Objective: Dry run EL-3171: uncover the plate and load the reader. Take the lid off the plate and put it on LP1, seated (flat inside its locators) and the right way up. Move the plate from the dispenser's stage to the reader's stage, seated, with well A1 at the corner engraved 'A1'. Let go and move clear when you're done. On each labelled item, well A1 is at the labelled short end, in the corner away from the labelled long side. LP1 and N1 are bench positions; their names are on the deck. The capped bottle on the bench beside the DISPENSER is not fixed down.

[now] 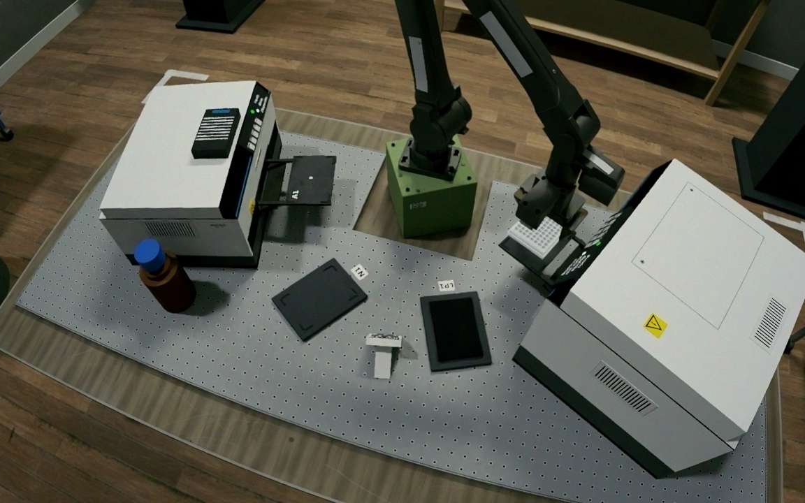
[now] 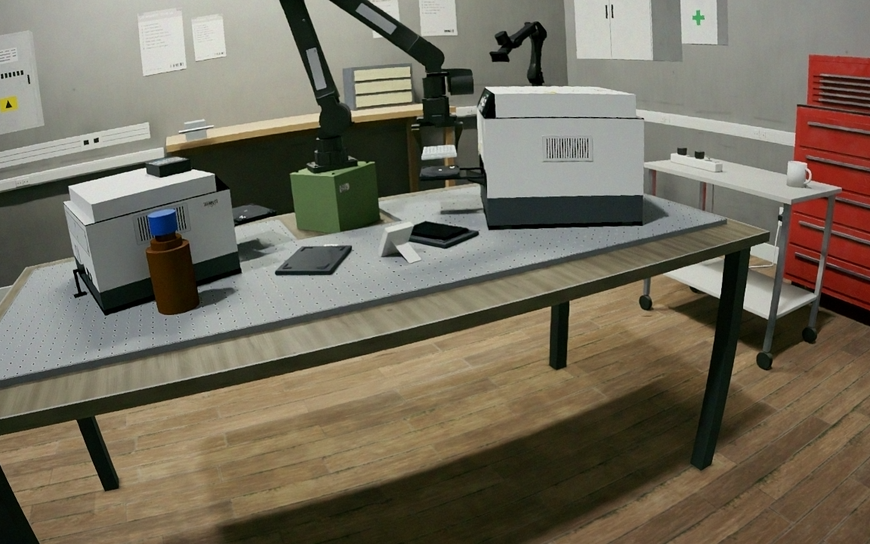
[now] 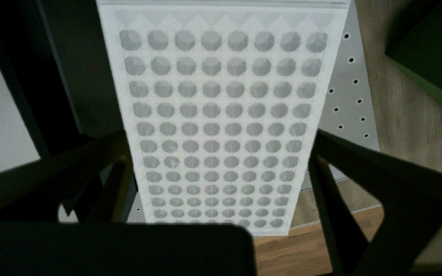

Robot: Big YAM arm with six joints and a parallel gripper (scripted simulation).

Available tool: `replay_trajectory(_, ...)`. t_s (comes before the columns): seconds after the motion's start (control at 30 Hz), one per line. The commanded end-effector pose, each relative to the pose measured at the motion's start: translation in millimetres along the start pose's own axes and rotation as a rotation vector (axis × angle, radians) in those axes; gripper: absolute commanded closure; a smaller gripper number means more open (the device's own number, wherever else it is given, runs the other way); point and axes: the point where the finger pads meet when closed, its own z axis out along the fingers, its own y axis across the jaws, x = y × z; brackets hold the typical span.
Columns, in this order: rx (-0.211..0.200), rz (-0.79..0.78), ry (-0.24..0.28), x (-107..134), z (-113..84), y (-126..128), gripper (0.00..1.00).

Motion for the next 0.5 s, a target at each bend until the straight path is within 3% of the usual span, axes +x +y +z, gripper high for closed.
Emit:
replay_trajectory(0.0,-0.020,0.016,0.000,-2.6,-6.5,5.0,0.14)
replay_trajectory(0.47,-0.028,0.016,0.001,-2.1,-5.4,6.5,0.14)
